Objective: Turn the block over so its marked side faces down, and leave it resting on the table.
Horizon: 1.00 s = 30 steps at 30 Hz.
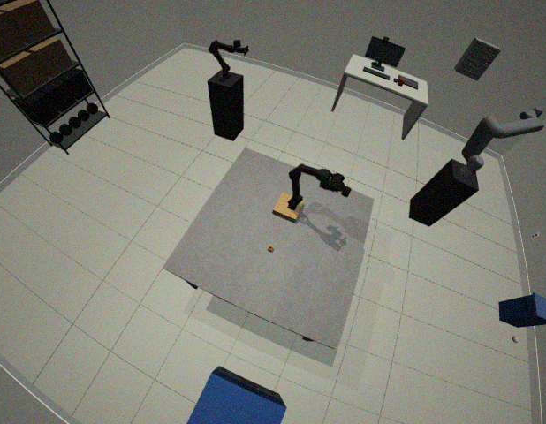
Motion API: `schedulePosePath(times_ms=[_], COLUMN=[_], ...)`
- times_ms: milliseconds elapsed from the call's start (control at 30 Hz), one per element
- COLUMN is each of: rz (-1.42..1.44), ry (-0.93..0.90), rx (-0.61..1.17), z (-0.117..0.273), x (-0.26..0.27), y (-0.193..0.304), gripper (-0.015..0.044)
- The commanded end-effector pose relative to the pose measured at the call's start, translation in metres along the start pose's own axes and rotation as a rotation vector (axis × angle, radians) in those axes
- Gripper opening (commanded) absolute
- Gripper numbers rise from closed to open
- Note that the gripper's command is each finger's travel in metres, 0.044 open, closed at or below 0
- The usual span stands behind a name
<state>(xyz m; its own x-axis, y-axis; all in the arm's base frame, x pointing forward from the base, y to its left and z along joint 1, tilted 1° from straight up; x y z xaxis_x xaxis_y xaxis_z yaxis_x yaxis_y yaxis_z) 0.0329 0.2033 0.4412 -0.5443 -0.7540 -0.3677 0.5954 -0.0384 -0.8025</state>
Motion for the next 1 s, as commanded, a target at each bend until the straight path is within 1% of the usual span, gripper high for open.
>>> schedulePosePath(times_ms=[0,200,400,600,767,967], rz=[-0.217,-0.601,-1.012,-1.344,-1.527,-1.934], ry=[0.089,0.27,0.469,0.643,0.74,0.968], rx=[0.135,0.325,0.479,0.58,0.626,0.721], z=[0.001,0.023,0.059,0.104,0.128,0.176], x=[-0.028,-0.059,-0.07,-0.057,-0.043,-0.002], y=[0.04,0.11,0.187,0.254,0.287,0.354], gripper=[0.044,0.044,0.044,0.044,0.044,0.044])
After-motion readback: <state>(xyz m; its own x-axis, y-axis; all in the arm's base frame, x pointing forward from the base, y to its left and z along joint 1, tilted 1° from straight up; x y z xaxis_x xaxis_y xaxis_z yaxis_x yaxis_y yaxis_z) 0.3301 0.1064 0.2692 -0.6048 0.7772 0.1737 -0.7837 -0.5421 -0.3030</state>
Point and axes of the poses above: the point midway between the two fingers, 35 mm back from their tips, its own z axis back along the fingers, its own x axis across the jaws, y = z × x, the point moved 10 cm from there along z, back along the fingers, and after that the axes turned 5 degrees about -z, right-handed, at the moved point
